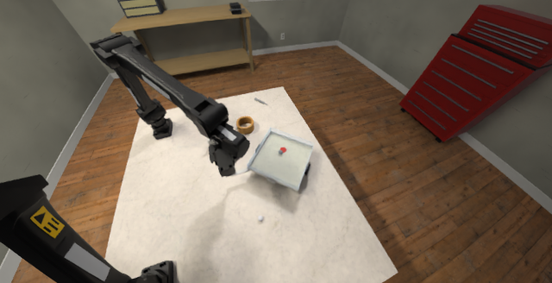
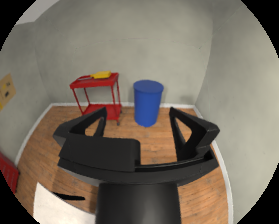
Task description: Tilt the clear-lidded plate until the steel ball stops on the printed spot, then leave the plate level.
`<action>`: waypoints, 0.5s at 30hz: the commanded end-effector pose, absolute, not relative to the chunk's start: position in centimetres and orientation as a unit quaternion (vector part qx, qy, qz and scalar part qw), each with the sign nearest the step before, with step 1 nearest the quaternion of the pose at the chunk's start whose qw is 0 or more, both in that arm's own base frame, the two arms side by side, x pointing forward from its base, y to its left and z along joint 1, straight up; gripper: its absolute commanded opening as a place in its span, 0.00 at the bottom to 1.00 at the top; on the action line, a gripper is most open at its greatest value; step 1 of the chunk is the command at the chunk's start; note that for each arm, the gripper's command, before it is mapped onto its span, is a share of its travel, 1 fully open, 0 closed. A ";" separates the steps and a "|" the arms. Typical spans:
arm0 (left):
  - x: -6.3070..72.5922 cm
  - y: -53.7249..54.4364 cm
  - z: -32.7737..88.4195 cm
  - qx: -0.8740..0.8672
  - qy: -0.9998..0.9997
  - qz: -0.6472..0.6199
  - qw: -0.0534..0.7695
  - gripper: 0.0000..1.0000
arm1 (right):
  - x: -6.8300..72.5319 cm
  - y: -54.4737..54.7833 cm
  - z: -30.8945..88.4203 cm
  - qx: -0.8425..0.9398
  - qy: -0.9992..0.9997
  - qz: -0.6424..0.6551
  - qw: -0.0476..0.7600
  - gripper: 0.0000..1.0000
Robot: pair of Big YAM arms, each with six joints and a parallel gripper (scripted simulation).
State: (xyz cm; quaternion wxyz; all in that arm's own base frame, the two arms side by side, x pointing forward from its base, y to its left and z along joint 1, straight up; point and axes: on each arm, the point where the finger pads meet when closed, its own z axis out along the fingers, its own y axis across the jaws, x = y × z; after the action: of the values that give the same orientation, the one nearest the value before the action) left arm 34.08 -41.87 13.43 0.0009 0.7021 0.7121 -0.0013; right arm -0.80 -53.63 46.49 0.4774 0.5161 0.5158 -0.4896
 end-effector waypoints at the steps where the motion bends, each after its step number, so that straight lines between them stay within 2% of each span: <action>1: 35.6 -41.1 16.5 0.702 0.712 -0.001 0.024 0.00 | -1.5 -54.5 50.1 0.507 0.493 -0.507 0.493 1.00; 15: 35.7 -41.2 16.7 0.702 0.712 -0.001 0.026 0.00 | -1.5 -54.5 50.1 0.507 0.493 -0.507 0.493 1.00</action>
State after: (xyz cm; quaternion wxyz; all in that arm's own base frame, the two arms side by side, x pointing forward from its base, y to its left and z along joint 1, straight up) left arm 34.08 -41.86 13.44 0.0010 0.7022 0.7120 -0.0014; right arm -0.80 -53.63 46.49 0.4774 0.5161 0.5158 -0.4896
